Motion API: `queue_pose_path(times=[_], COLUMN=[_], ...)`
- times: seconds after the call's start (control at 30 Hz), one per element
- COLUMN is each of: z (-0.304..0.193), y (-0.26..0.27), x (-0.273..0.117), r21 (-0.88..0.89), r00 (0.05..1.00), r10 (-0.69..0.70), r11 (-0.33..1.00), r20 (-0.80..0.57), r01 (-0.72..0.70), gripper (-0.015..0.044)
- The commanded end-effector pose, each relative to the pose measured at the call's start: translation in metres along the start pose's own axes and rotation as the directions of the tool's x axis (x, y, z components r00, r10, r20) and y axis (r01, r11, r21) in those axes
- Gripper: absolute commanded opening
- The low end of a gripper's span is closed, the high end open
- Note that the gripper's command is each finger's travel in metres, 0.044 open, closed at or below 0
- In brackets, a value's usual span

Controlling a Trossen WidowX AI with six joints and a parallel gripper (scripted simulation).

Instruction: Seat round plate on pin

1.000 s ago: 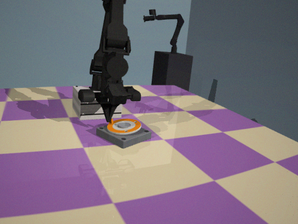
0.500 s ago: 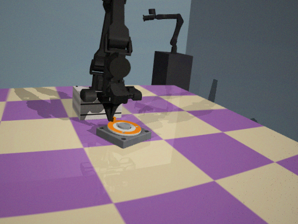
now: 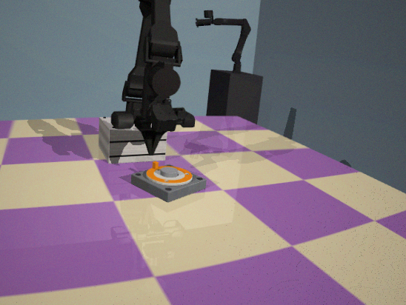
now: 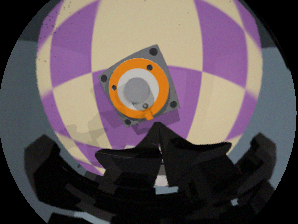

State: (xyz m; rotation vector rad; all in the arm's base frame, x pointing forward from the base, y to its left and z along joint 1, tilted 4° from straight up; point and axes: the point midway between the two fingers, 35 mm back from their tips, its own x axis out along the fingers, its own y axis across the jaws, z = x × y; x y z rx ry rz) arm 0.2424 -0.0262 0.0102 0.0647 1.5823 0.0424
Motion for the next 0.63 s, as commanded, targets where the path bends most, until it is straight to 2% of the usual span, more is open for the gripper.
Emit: queue_pose_path(times=[0.0, 0.6], z=[-0.0005, 0.0009], y=[-0.0001, -0.0003], x=[-0.0212, -0.0165], r21=[-0.003, 0.001], r00=[1.0, 1.0], r10=[0.0, -0.002], r11=[1.0, 1.0], r20=[0.015, 0.013], r01=[0.0, 0.002], gripper=[0.0, 0.0])
